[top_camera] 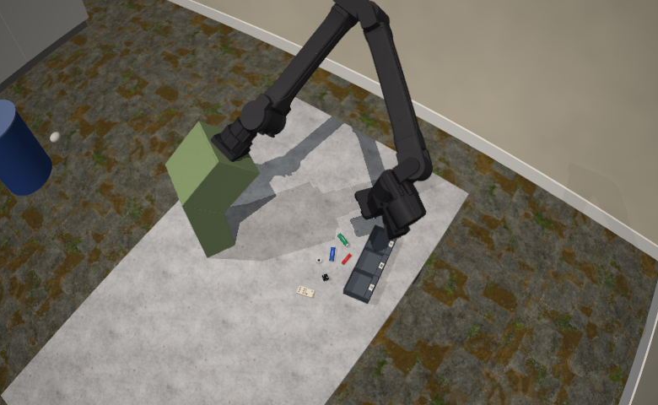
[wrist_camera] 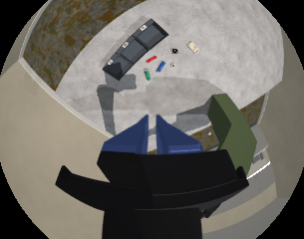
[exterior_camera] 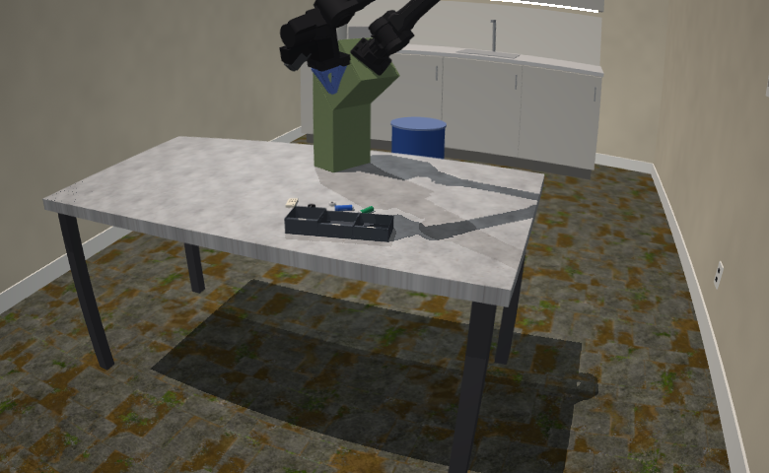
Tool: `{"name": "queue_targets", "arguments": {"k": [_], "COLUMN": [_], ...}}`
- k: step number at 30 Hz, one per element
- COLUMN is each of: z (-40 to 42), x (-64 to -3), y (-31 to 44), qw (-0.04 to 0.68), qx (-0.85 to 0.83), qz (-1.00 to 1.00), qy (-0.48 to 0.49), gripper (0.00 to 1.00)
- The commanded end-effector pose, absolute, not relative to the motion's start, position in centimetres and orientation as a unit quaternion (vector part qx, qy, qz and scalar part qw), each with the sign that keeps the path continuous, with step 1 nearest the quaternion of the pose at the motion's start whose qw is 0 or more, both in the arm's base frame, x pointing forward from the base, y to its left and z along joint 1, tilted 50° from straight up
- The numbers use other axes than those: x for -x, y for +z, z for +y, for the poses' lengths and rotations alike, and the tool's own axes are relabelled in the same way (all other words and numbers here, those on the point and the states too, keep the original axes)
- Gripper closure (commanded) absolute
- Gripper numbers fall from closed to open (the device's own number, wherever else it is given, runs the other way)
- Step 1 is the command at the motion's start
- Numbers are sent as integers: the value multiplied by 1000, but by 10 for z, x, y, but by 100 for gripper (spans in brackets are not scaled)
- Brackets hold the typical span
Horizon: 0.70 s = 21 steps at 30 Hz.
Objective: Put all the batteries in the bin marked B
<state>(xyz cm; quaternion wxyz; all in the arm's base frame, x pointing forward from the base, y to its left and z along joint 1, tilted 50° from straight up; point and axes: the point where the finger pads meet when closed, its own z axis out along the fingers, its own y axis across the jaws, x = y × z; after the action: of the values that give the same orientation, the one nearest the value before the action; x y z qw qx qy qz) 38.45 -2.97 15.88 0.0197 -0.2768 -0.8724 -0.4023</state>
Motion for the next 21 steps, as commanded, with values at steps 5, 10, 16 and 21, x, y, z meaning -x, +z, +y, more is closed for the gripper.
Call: {"name": "queue_targets", "arguments": {"k": [5, 10, 16, 21], "z": [-30, -22, 11, 38], "x": [-384, -390, -410, -426], "y": [159, 151, 118, 90], "qw": [20, 22, 23, 23], "qx": [277, 277, 278, 278], "qz": [-872, -872, -872, -872], "qy": [-402, -403, -403, -401], "gripper": [91, 91, 91, 91]}}
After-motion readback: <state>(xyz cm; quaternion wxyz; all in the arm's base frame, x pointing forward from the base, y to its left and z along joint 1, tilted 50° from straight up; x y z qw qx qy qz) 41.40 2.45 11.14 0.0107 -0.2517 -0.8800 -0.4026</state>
